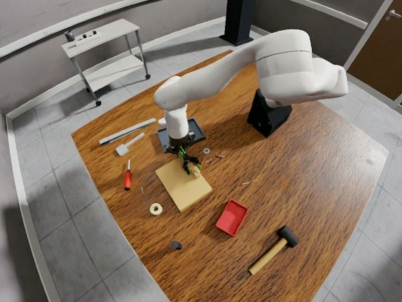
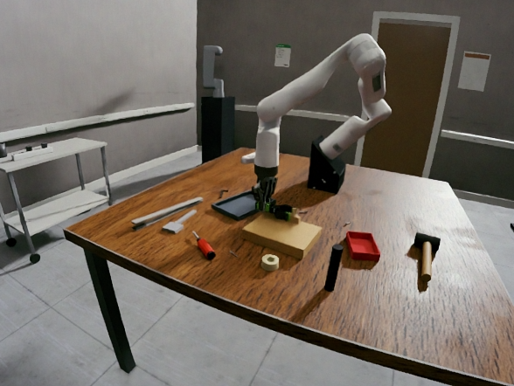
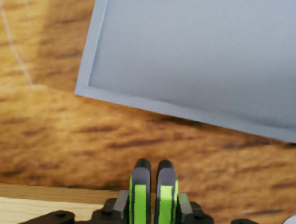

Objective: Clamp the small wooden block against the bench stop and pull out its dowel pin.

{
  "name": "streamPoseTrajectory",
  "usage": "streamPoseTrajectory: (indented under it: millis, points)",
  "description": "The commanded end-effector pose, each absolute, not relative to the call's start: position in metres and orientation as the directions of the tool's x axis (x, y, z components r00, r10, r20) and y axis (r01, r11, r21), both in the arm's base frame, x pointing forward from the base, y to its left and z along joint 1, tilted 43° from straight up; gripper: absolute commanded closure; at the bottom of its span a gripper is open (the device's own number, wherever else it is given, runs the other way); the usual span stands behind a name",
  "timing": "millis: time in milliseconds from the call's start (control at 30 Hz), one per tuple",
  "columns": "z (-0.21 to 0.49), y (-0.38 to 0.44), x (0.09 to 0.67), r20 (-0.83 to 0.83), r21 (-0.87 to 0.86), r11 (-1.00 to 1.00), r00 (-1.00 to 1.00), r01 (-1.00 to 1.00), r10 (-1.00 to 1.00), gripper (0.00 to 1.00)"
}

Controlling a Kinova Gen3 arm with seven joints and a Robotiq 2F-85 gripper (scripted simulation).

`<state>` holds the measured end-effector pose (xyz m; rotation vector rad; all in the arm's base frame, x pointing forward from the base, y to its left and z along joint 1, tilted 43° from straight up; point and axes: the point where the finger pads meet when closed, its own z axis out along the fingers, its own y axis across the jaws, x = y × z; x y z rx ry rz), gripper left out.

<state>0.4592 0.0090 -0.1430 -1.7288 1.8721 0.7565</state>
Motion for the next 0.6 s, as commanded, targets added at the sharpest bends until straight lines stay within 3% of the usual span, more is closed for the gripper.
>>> streamPoseTrajectory:
  millis: [0,567]
  points:
    - [-0.1445,0.0098,0.4597,-0.676,0.074,0.051,-0.088,-0.996,-0.732,0.68]
    - [-0.1486,0.0136,0.4595,-0.676,0.074,0.051,-0.088,-0.996,-0.732,0.68]
